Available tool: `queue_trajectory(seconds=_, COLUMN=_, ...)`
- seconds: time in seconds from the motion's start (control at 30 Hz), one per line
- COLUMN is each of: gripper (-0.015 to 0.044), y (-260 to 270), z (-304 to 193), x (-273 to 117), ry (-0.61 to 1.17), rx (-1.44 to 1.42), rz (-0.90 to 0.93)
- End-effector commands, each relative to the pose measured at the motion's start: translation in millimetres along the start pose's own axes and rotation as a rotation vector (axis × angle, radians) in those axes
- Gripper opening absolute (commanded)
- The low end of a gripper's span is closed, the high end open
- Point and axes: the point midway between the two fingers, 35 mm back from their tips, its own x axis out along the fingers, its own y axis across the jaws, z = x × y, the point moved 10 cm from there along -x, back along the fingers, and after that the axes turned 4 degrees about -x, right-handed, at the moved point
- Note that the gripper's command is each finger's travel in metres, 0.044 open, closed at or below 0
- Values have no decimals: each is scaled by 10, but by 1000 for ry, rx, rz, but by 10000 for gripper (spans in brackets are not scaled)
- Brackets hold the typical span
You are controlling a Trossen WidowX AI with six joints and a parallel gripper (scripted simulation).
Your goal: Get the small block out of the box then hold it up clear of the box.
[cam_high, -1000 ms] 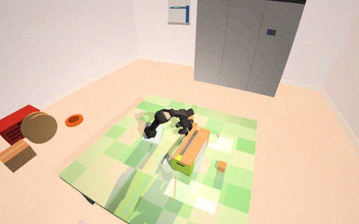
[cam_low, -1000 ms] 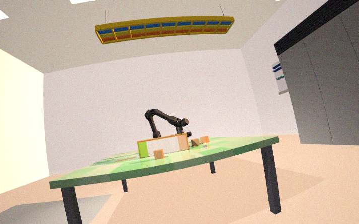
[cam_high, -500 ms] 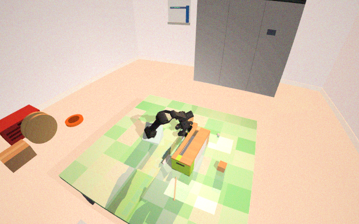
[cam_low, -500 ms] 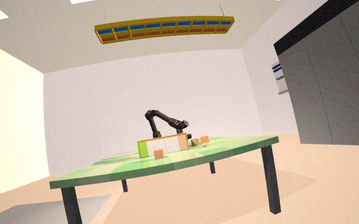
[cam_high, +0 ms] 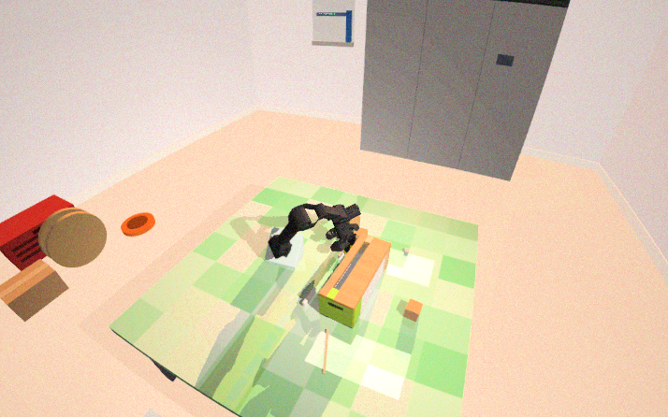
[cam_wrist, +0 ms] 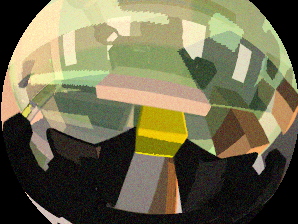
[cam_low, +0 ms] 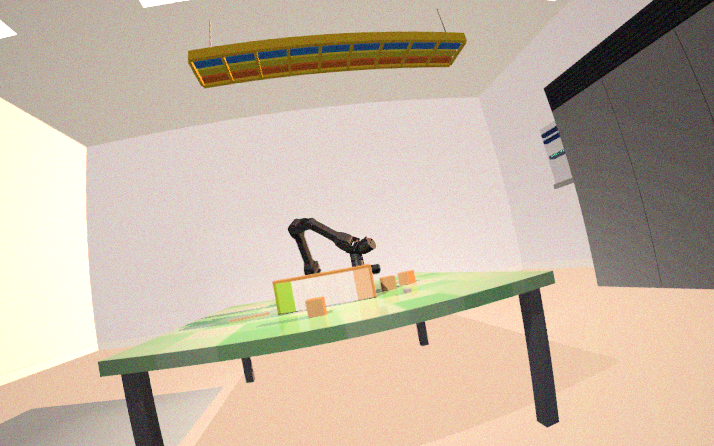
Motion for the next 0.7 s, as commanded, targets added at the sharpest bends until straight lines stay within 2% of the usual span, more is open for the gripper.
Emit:
queue_trajectory(seconds=0.0, gripper=0, y=-9, z=-93, x=-195, ry=6, rx=6, rz=-9)
queue_trajectory(seconds=0.13, gripper=0, y=9, z=-174, x=-407, ry=6, rx=7, rz=-9)
queue_trajectory(seconds=0.3, gripper=0, y=25, z=-193, x=-479, ry=7, rx=-9, rz=-17)
queue_trajectory(seconds=0.67, gripper=0, y=245, z=-230, x=-1033, ry=45, rx=-290, rz=-156)
